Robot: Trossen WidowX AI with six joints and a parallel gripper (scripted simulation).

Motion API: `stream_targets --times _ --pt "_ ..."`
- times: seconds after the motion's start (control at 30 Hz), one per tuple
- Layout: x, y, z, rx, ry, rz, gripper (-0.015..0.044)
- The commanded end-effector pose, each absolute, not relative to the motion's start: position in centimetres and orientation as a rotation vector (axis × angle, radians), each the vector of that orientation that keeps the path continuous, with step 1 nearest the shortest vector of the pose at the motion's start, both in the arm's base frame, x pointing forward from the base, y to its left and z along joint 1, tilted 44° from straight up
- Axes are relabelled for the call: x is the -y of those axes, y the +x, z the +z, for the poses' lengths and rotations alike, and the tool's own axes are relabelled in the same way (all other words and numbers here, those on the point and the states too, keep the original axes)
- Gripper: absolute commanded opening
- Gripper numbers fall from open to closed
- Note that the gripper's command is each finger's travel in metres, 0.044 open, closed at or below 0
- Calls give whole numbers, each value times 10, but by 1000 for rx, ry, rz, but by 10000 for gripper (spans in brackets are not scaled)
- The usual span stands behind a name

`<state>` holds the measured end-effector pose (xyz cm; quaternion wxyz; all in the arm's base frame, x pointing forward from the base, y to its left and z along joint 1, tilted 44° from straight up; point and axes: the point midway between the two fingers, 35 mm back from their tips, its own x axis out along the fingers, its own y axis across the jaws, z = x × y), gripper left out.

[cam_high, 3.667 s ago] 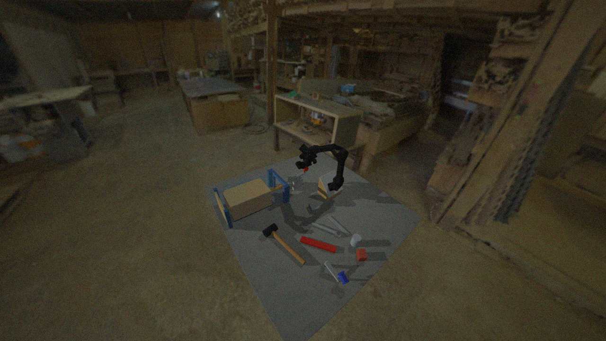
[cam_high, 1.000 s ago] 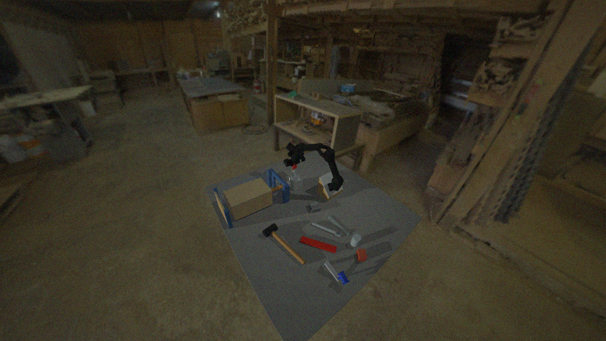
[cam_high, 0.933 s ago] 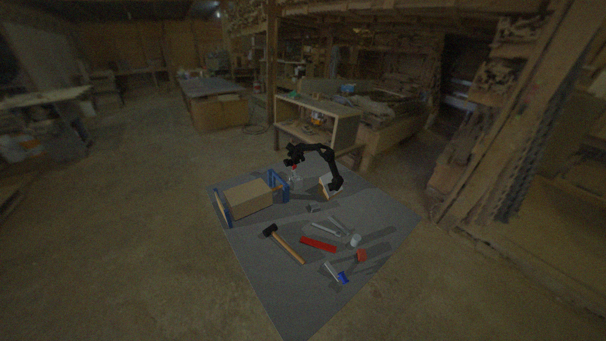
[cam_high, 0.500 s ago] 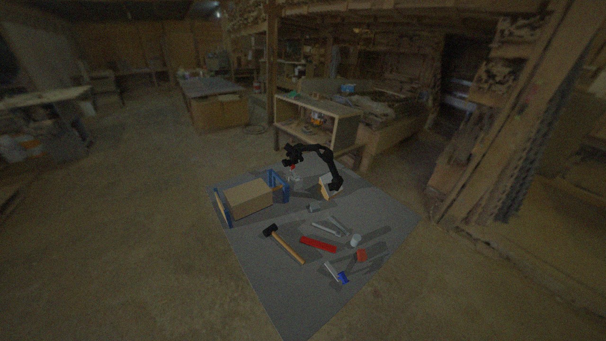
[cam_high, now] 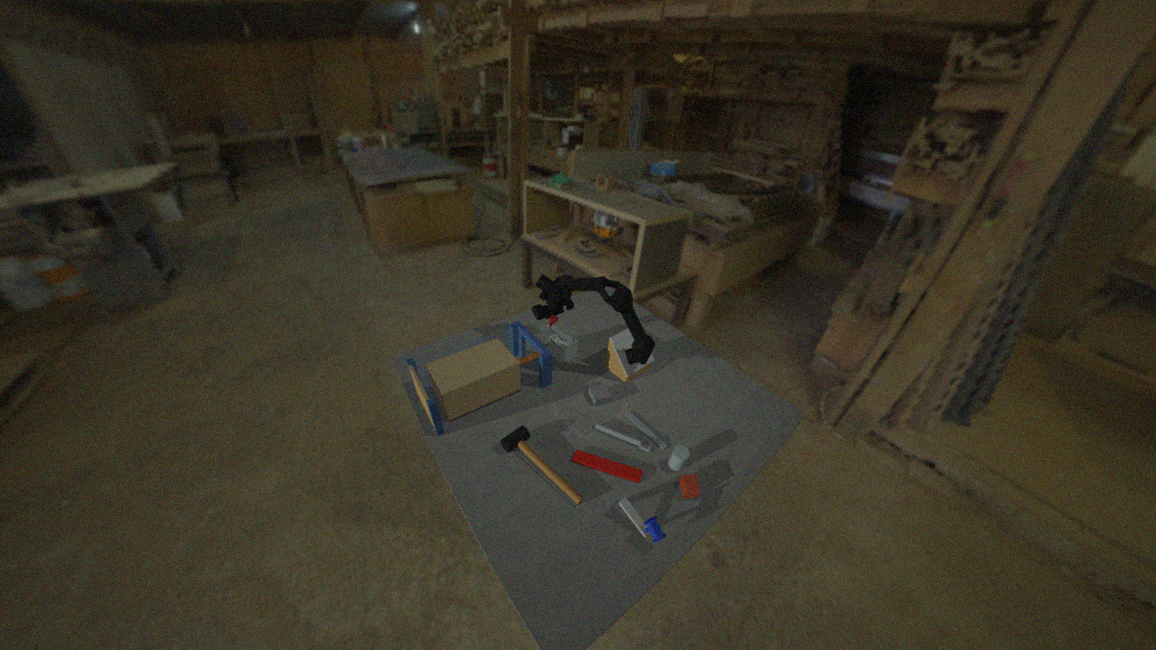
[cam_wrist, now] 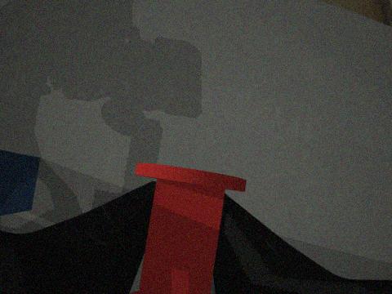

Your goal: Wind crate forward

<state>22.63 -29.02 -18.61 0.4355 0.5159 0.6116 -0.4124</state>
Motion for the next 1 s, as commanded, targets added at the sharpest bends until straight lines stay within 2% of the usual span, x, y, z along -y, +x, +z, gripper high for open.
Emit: stream_targets --times 0.0,0.97 --pt "278 244 -186 -1522 1305 -981 0" --pt "265 272 -179 -1522 1307 -979 0"
